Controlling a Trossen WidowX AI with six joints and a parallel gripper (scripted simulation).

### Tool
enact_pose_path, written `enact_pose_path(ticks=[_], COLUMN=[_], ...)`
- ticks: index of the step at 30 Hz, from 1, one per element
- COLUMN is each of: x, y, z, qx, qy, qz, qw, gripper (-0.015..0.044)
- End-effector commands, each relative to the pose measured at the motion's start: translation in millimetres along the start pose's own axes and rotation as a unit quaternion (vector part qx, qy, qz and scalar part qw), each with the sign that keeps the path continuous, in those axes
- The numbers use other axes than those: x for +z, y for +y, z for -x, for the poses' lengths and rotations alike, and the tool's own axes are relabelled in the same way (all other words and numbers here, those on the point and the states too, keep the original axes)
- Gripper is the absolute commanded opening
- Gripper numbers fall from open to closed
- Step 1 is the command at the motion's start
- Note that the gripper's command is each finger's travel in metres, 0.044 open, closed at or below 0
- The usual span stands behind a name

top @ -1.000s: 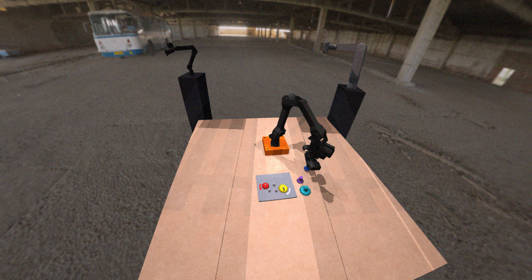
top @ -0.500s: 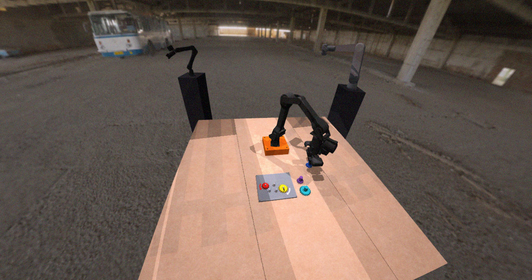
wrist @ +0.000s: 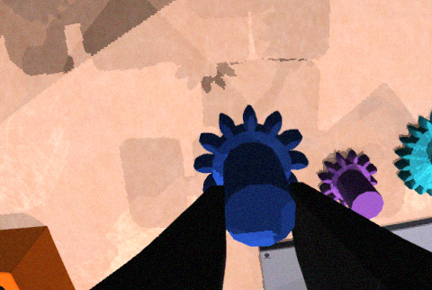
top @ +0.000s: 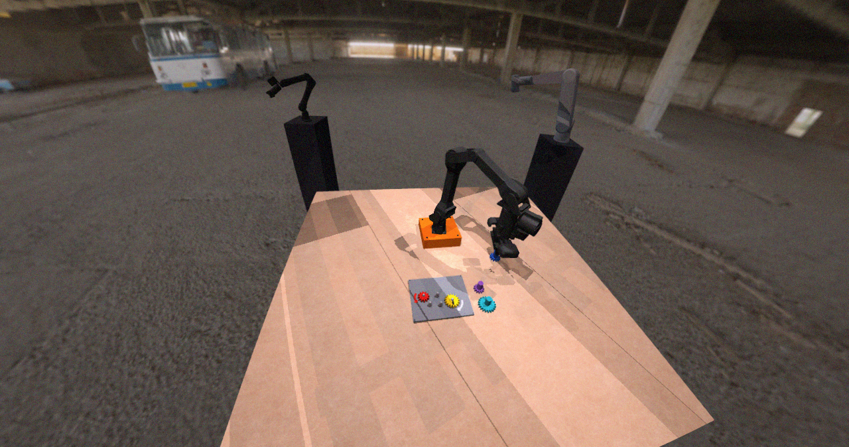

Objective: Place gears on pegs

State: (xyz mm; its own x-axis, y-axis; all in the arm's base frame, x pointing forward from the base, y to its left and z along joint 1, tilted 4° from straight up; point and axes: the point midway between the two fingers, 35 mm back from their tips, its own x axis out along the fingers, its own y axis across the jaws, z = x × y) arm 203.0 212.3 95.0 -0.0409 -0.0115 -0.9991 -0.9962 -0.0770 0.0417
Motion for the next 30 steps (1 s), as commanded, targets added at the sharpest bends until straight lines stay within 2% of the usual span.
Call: enact_pose_path(ticks=[1,16,30], x=[-2,-8,-19], y=[1,7,-11], z=[14,50,45], qx=[-0.002,0.001,-0.001], qy=[-0.001,-0.001,0.000], qz=[0.003,0.004,-0.003], qw=[1.000,1.000,1.000], gripper=[0.0000,0.0000,0.0000])
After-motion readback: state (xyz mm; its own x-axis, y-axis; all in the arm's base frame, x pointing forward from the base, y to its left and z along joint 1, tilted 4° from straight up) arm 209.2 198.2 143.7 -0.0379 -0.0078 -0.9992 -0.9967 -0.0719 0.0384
